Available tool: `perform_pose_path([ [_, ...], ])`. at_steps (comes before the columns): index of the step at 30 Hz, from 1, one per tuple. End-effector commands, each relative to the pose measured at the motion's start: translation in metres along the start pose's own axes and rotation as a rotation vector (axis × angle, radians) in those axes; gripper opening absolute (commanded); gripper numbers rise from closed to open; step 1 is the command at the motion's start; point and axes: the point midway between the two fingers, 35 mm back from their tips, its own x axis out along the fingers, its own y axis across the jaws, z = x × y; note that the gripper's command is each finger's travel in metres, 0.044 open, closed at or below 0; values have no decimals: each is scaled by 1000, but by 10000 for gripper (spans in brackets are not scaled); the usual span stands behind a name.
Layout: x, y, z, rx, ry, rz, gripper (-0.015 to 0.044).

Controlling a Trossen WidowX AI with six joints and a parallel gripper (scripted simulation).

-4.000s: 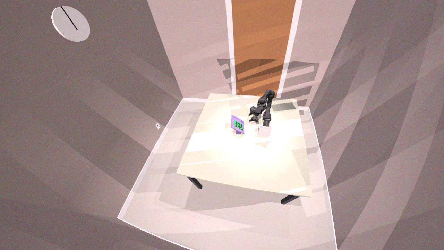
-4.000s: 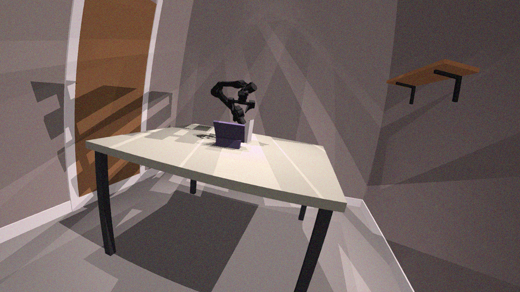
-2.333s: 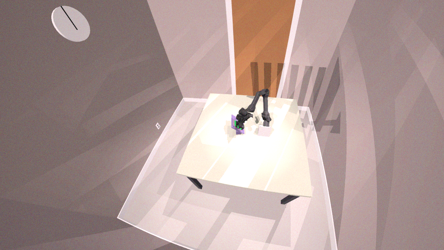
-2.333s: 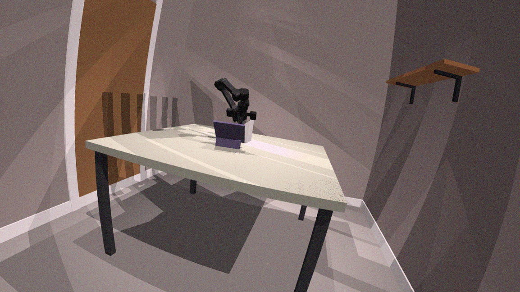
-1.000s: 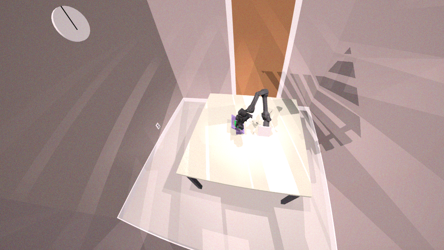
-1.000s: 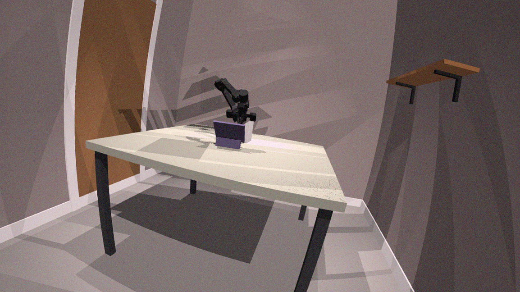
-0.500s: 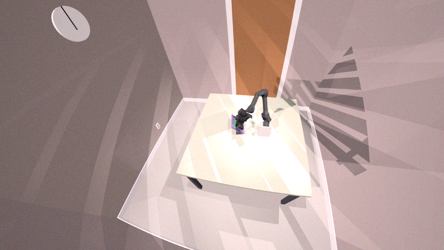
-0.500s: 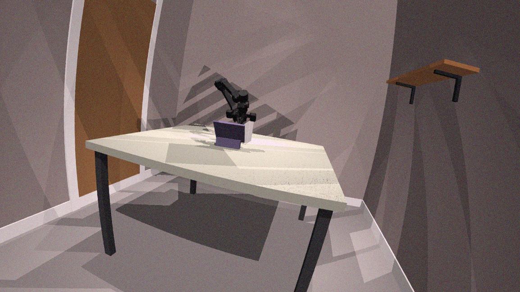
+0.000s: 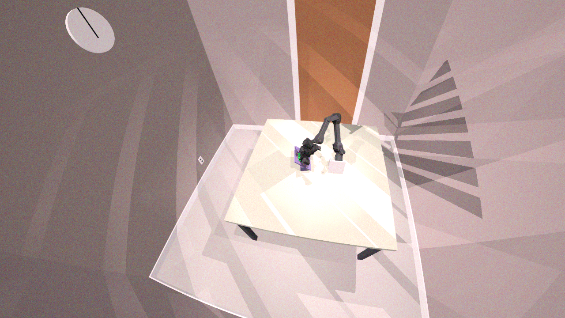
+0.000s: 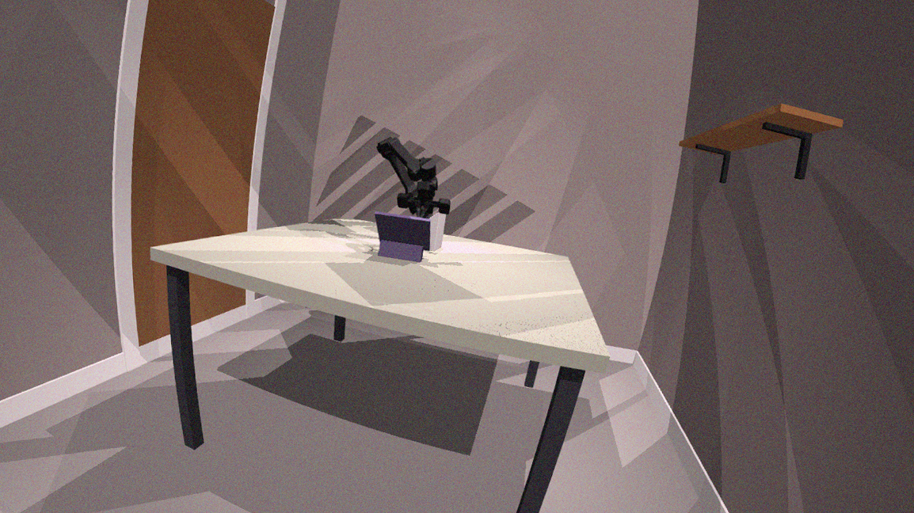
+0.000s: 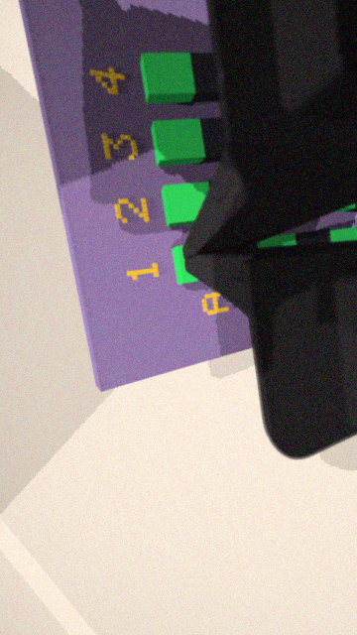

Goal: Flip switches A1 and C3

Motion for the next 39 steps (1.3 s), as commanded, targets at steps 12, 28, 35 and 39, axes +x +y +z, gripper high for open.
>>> perform_pose_path([
  [12, -64, 2, -4, -9, -22, 9, 0],
  [28, -62, -44, -84, -13, -19, 7, 0],
  [35, -28, -44, -82, -13, 5, 6, 0],
  [39, -27, -44, -82, -13, 6, 5, 0],
])
